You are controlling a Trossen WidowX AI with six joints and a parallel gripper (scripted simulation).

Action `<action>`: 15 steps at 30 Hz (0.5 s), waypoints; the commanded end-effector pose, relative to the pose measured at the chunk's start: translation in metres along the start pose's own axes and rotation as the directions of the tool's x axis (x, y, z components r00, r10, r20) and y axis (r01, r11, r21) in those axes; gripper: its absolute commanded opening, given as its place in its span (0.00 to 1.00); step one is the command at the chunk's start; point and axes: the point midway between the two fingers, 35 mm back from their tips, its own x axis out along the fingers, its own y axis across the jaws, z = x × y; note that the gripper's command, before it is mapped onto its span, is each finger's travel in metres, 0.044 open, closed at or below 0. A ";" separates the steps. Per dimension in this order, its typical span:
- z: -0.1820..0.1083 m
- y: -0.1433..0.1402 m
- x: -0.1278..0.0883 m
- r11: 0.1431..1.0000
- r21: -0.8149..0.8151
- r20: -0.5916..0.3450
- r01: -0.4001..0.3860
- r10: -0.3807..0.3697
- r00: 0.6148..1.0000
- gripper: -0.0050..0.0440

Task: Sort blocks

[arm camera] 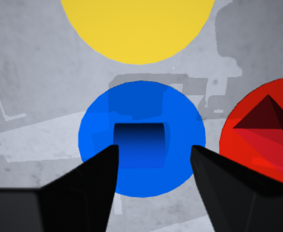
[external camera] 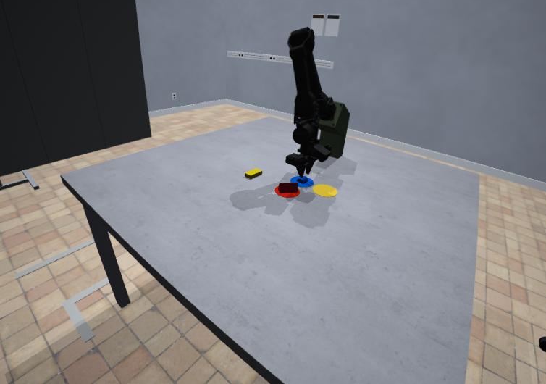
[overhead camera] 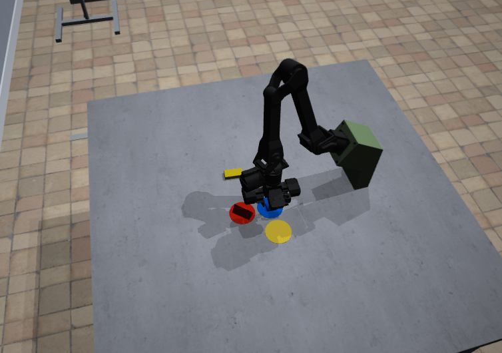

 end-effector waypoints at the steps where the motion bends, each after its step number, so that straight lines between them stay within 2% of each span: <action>1: 0.008 -0.014 -0.032 0.999 0.027 0.013 0.044 -0.044 0.999 0.50; 13: 0.002 -0.008 -0.075 0.999 0.028 0.013 0.036 -0.037 0.999 0.50; 15: 0.002 -0.008 -0.075 0.999 0.028 0.013 0.036 -0.037 0.999 0.50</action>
